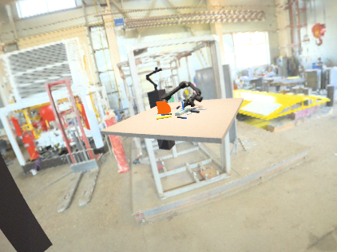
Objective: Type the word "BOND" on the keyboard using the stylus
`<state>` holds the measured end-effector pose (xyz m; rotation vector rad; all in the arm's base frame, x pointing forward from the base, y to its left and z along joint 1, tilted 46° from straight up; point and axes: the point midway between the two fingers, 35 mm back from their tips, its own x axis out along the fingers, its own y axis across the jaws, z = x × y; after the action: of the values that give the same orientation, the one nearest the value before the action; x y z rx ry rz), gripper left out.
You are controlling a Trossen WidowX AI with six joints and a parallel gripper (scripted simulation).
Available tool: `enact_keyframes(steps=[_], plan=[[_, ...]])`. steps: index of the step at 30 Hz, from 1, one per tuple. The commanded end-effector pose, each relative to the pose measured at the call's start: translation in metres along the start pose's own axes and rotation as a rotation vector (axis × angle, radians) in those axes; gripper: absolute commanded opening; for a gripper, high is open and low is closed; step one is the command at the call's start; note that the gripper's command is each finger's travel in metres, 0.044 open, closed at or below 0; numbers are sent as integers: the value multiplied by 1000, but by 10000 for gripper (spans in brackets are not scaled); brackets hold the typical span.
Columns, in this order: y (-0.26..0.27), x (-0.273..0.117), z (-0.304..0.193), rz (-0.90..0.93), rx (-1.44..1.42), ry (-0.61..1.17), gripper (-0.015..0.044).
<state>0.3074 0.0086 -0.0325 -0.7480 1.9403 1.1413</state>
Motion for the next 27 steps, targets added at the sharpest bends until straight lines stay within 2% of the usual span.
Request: enact_keyframes(steps=[1, 19, 24, 26, 27], plan=[[0, 1, -1, 7, 4, 1, 81], [0, -14, -33, 11, 18, -3, 85], [0, -14, -33, 11, 18, -3, 51], [1, -17, -32, 10, 16, -2, 0], [3, -19, -31, 9, 14, -1, 0]])
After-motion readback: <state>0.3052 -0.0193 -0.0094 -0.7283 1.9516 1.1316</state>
